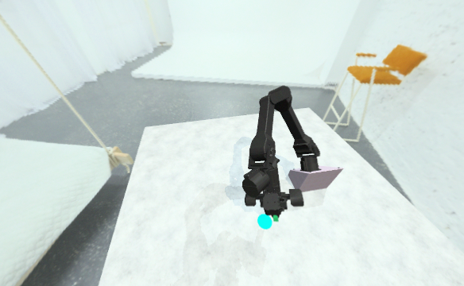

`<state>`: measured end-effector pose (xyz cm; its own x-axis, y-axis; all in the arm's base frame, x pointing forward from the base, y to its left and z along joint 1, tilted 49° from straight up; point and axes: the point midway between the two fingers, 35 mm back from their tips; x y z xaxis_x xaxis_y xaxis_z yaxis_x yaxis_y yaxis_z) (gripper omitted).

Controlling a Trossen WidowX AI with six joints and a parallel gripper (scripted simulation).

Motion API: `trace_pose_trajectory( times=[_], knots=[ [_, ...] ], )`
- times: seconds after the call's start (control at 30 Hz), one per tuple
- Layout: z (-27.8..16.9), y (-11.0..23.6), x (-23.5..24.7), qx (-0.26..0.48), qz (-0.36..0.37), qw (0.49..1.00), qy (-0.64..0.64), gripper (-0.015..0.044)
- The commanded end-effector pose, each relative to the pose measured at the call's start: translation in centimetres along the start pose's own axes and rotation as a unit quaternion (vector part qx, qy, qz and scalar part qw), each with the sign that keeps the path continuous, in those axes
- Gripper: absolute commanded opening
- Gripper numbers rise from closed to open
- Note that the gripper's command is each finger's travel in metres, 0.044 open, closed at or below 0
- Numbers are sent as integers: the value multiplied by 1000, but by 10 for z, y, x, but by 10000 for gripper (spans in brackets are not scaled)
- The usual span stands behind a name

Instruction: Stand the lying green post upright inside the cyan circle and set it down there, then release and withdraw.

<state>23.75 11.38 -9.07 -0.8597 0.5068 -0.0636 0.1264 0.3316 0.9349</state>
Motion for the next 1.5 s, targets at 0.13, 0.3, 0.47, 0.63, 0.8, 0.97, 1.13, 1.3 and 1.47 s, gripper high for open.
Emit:
trace_pose_trajectory(
  times=[0.13,0.3,0.47,0.63,0.8,0.97,1.13,1.3,1.47],
  knots=[
    [-2,-3,2,-23,15,1000,4,23],
    [-2,-4,1,-40,22,999,5,23],
    [-3,-5,1,-57,29,998,6,23],
    [-3,-5,1,-75,35,997,8,23],
    [-3,-6,1,-92,40,995,10,23],
    [-3,-6,1,-110,45,993,12,23],
    [-3,-6,0,-128,48,990,14,23],
    [-3,-6,0,-146,52,988,16,23],
    [-3,-5,0,-164,54,985,19,23]
  ],
)
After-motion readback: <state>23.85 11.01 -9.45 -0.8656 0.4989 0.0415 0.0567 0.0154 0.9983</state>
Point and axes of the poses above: the point midway between the two fingers, 35 mm back from their tips, its own y axis back along the fingers, its own x axis across the jaws, z = x × y, and after that the axes turned 5 degrees about -y, right-handed
